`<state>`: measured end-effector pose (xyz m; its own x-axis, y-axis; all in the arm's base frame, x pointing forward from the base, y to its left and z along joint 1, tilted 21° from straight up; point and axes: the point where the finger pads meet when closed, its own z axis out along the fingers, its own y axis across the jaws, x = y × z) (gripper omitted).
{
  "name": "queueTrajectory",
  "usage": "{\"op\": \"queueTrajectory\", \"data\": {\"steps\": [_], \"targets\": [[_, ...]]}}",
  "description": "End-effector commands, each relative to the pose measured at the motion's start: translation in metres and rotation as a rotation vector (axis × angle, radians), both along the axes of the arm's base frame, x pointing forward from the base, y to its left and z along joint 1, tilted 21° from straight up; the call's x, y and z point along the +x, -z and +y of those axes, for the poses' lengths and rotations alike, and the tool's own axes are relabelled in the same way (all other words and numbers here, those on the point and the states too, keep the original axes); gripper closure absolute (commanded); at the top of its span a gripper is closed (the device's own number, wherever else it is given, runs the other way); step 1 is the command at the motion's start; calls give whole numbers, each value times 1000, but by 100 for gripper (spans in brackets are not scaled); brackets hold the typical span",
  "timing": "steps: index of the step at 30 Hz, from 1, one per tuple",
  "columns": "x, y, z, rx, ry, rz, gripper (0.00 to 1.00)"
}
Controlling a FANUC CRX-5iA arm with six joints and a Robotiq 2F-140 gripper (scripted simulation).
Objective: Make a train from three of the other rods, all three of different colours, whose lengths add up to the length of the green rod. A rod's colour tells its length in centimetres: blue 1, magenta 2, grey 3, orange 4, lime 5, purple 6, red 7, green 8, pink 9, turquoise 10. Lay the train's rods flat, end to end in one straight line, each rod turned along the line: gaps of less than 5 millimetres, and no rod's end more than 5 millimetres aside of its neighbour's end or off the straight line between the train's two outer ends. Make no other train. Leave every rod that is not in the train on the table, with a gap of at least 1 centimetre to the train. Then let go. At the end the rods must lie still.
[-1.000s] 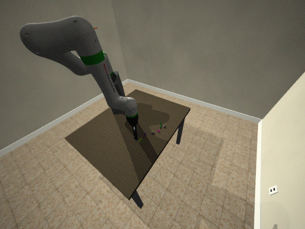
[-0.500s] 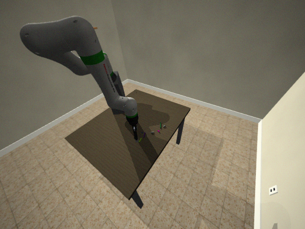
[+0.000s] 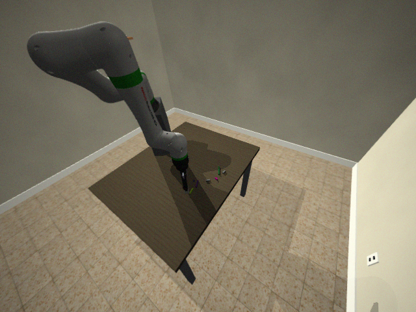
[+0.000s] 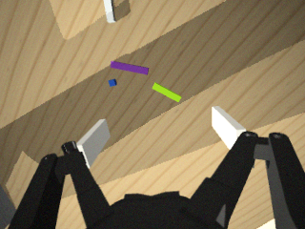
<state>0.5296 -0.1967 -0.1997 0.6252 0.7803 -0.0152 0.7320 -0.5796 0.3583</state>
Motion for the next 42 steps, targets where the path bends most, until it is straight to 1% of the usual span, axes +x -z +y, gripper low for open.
{"op": "queueTrajectory", "data": {"steps": [1,20,24,27,29,31,34,42], "targets": [[0,0,0,0,0,0,0],[0,0,0,0,0,0,0],[3,0,2,7,25,-8,0],[9,0,6,26,93,-29,0],[16,0,11,48,169,-52,0],[16,0,11,48,169,-52,0],[28,0,21,88,305,-94,0],[47,1,38,156,531,-161,0]]}}
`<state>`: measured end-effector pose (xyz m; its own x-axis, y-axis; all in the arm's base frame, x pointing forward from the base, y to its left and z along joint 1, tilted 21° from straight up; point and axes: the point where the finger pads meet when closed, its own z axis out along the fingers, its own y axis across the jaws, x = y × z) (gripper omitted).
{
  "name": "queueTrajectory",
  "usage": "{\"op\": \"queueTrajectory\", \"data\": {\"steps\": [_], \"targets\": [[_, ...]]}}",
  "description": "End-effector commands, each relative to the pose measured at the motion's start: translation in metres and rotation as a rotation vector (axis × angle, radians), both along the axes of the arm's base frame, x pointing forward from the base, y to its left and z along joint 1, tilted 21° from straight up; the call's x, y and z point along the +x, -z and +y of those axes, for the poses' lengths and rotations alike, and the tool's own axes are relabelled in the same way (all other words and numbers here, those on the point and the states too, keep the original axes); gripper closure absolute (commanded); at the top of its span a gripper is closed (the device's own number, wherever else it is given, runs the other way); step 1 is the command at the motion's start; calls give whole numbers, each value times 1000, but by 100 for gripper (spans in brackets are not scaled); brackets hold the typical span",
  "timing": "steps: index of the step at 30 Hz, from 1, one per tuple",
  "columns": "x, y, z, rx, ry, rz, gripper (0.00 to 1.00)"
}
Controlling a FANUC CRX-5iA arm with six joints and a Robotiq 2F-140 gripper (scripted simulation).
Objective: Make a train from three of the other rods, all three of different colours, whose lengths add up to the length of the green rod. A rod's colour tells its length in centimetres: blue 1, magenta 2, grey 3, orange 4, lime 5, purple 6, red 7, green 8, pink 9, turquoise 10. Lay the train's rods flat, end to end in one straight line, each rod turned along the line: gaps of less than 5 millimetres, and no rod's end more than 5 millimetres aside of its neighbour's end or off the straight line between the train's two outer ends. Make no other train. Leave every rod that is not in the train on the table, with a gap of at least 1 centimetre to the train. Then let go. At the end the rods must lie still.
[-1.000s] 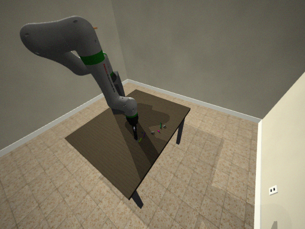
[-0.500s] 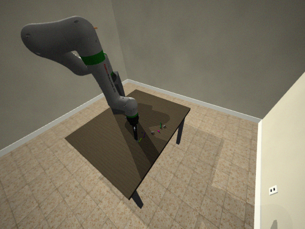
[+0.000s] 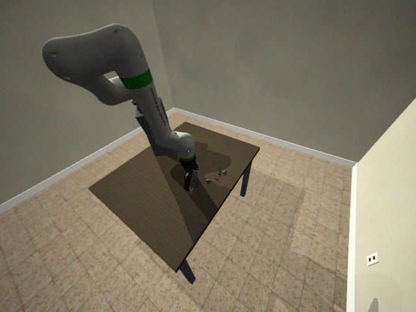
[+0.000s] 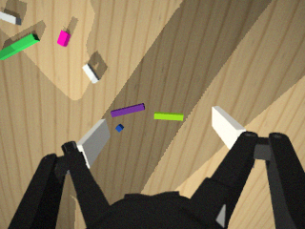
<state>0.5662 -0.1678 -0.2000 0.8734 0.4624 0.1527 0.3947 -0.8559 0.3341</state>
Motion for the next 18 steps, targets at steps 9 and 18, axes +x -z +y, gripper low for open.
{"op": "queueTrajectory", "data": {"steps": [9,18], "targets": [[28,2,30,108,374,-115,0],[44,4,53,192,633,-187,0]]}}
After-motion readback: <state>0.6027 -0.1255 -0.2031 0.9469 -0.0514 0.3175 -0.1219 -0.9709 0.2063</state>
